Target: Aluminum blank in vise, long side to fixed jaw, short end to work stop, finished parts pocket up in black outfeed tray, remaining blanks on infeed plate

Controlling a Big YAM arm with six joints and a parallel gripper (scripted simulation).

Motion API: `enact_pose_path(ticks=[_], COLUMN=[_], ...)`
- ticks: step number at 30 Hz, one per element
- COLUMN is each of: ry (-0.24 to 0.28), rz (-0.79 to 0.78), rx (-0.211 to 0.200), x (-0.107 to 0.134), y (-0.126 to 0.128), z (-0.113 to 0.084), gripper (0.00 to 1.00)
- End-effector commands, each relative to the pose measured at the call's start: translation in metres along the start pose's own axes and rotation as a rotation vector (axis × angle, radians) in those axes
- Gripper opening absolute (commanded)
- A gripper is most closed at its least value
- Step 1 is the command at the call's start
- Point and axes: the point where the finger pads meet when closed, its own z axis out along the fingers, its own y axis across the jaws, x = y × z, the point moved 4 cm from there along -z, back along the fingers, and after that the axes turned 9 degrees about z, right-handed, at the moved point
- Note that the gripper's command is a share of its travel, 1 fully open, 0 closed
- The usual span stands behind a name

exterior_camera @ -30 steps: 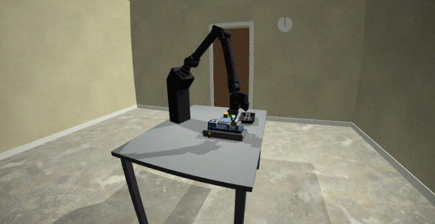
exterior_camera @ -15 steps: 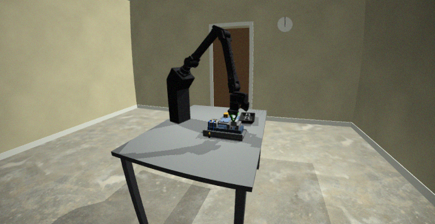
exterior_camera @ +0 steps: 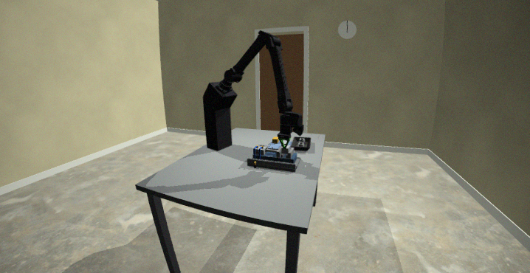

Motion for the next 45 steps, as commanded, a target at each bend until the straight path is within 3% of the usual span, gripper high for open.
enact_pose_path(ticks=[1,45], ry=[-0.007,-0.022], rz=[0.007,0.008], rx=[0.010,0.013], x=[-0.004,-0.009], y=[-0.012,-0.013], z=[-0.002,0.008], gripper=[0.00,0.00])
